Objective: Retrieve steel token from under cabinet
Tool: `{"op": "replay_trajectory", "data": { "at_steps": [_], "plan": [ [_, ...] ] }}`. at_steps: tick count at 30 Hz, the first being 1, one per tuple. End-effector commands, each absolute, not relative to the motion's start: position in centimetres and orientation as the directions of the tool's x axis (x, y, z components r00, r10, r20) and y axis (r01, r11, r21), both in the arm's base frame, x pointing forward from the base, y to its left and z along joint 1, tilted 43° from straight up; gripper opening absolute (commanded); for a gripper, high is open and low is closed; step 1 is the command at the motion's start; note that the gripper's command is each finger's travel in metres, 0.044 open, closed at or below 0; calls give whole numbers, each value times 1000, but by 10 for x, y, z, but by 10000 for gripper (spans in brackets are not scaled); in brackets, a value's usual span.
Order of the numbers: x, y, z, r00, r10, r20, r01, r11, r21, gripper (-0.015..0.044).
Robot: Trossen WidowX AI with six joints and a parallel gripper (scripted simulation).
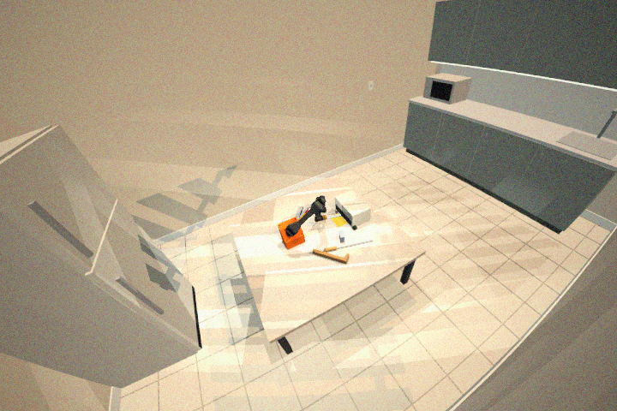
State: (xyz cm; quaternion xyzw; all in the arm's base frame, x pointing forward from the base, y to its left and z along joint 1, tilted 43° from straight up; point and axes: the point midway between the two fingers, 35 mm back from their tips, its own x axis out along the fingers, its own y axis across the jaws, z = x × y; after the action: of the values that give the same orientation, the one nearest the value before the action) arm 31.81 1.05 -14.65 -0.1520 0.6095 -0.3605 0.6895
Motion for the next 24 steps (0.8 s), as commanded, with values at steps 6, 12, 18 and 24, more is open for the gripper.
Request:
{"op": "replay_trajectory", "data": {
  "at_steps": [6, 12, 18, 24],
  "plan": [
    [331, 8, -144, -3, -681, -732, 311, 695, -648, 0],
    [338, 6, -142, -3, -681, -732, 312, 695, -648, 0],
    [345, 4, -141, -3, -682, -732, 312, 695, -648, 0],
    [353, 3, -139, -2, -682, -732, 312, 695, -648, 0]
  ]
}}
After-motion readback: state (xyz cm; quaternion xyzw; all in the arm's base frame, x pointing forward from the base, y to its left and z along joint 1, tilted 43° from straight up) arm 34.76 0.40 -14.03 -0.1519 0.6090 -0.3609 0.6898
